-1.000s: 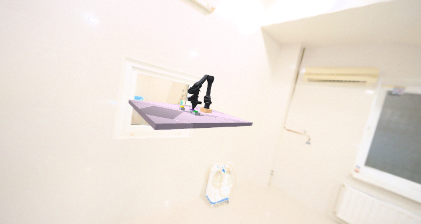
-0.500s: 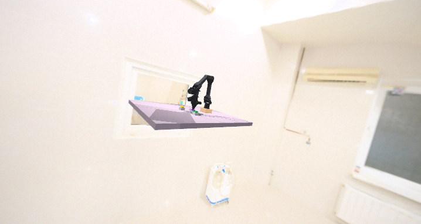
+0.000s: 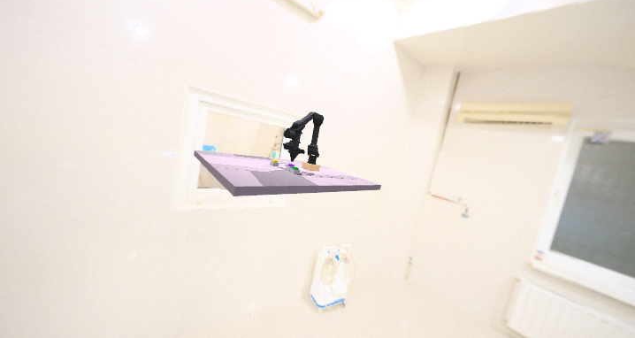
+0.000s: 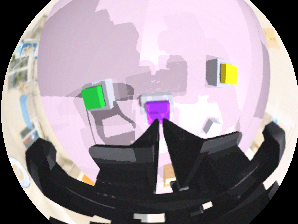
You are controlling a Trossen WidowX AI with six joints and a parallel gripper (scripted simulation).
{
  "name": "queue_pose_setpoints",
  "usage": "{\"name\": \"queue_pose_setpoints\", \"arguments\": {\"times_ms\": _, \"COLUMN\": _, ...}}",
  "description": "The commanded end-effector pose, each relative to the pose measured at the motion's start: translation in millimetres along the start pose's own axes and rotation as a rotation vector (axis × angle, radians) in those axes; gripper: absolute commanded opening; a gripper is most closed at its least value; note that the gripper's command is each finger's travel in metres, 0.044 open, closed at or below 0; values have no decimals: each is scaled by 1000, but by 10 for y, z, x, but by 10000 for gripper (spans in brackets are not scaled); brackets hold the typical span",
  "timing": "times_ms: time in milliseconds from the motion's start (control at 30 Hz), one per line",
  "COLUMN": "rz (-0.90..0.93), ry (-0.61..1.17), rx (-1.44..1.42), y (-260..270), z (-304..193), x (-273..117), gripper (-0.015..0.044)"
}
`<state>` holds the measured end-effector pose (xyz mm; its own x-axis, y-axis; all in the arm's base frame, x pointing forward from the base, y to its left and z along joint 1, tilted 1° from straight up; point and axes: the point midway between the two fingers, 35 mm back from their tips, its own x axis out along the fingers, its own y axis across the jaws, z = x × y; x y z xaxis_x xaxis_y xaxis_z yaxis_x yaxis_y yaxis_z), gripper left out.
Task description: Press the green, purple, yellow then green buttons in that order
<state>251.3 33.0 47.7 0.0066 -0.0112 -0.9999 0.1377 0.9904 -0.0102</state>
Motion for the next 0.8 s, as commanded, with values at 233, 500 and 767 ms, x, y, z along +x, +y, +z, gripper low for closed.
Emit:
{"name": "queue_pose_setpoints", "arguments": {"times_ms": 233, "rz": 2, "ry": -6, "rx": -5, "y": 0, "z": -4, "x": -671, "gripper": 20}}
{"name": "queue_pose_setpoints", "arguments": {"times_ms": 500, "rz": 0, "ry": -8, "rx": -5, "y": -377, "z": 275, "x": -689, "gripper": 20}}
{"name": "queue_pose_setpoints", "arguments": {"times_ms": 767, "rz": -8, "ry": -10, "rx": -5, "y": -1272, "z": 614, "x": -686, "gripper": 20}}
